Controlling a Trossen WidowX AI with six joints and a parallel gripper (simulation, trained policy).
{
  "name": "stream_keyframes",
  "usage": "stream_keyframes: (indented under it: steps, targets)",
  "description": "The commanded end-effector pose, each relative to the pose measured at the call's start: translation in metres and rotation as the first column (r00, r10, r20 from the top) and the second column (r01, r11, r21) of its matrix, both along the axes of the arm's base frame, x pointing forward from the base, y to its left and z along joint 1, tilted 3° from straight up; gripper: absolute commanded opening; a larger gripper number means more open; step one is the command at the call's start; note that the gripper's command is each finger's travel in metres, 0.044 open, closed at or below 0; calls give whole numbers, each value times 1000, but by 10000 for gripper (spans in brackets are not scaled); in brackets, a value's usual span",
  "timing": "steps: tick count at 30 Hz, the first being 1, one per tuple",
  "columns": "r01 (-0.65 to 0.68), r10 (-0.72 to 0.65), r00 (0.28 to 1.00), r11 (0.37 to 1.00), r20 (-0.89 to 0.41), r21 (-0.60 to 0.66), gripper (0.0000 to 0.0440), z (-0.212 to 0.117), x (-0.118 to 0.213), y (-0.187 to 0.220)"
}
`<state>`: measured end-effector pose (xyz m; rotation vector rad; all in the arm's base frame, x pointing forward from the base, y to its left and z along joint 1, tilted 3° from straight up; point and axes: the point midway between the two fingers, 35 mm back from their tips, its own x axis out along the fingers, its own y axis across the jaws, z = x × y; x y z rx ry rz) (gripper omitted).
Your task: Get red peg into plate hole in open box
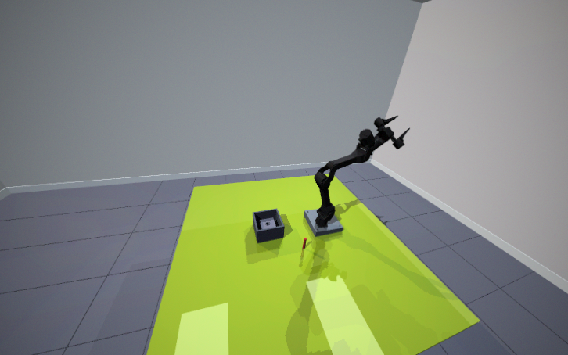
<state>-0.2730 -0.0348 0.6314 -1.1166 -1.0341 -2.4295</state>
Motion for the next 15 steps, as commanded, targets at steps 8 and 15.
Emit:
stream_keyframes:
  steps: [8, 15]
  targets:
    - [-185, 182, 972, 983, 146, 7, 440, -35, -12, -54]
    - [-348, 326, 891, 937, 316, 14, 440, -77, -13, -110]
